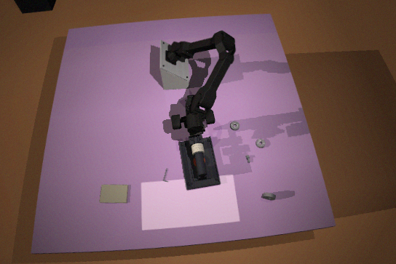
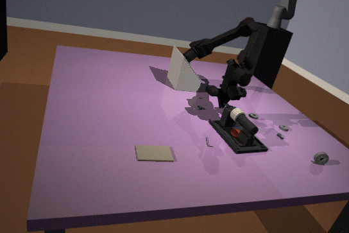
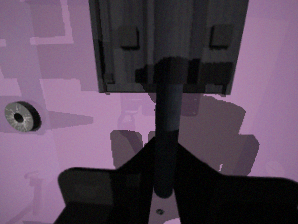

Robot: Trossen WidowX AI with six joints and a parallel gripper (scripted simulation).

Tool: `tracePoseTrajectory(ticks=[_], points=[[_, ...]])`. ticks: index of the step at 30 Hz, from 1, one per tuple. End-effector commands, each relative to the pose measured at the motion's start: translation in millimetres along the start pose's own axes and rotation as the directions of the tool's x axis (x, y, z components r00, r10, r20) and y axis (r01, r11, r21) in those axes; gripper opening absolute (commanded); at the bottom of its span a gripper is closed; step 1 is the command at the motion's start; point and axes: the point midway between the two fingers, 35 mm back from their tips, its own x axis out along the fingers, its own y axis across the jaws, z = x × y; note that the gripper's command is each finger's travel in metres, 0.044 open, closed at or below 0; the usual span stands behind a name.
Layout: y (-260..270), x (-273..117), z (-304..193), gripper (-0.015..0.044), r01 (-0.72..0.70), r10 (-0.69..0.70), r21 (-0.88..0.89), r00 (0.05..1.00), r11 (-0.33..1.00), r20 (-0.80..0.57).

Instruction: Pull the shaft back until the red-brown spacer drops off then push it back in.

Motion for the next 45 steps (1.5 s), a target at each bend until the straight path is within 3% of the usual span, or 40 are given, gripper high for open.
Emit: tracePoseTrajectory(ticks=[1, 45], points=[[0.1, -0.9, 2.1, 0.0000, 0.001, -0.001, -0.001, 1.000, 1.000, 0.004], [0.1, -1.5, 6.6, 0.0000, 0.001, -0.001, -0.001, 1.000, 1.000, 0.004]])
